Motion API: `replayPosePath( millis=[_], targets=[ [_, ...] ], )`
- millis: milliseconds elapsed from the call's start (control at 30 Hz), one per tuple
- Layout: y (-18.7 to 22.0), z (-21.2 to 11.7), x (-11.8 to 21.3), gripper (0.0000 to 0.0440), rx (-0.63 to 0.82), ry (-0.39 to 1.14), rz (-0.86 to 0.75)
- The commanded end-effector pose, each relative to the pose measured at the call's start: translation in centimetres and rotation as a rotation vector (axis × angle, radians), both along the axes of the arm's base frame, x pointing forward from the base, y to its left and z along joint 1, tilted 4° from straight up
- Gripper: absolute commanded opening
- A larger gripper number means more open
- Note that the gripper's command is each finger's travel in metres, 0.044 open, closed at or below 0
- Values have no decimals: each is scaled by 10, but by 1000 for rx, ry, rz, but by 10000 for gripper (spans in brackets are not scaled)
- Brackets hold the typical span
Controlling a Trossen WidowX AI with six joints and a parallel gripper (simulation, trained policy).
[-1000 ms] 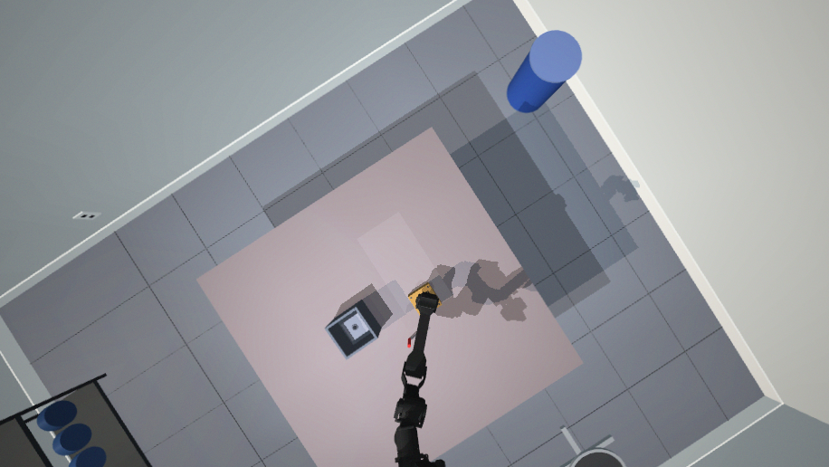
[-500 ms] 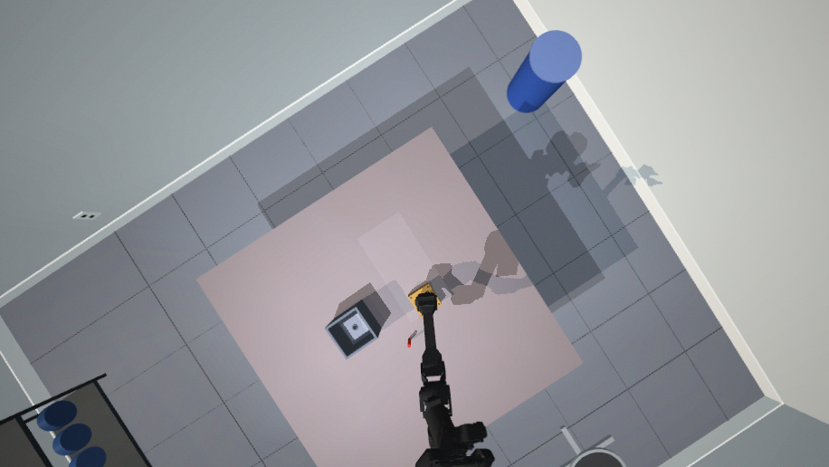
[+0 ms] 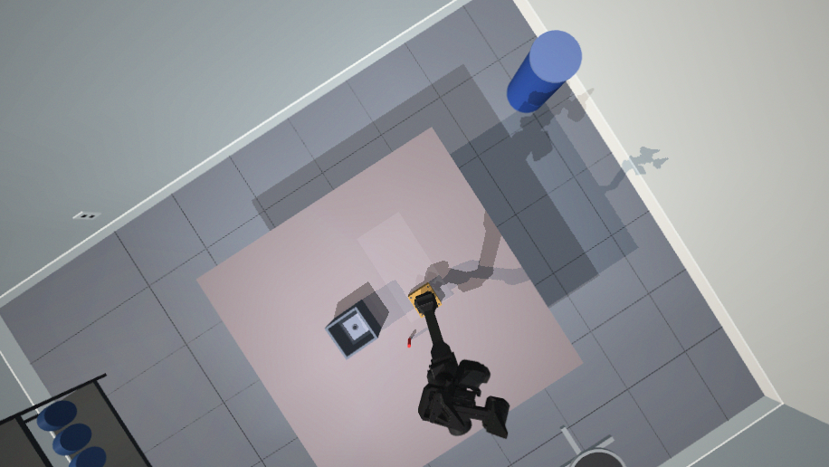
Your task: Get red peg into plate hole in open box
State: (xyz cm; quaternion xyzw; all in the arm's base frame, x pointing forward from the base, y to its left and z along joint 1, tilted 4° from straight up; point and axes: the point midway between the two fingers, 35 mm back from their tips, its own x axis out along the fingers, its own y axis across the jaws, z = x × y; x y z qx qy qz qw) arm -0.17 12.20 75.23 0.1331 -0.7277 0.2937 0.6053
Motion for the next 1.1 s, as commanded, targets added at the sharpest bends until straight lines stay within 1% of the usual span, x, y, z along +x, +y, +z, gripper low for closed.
replayPosePath(
  millis=[0, 233, 500, 767, 1067],
  targets=[
    [-35, 5, -14, 418, 96, -20, 64],
    [-103, 3, -34, 419, 287, -60, 212],
    [-178, -12, -39, 425, 498, -94, 386],
    [-245, -37, -26, 430, 700, -113, 556],
    [-301, -73, 4, 434, 912, -113, 735]
  ],
)
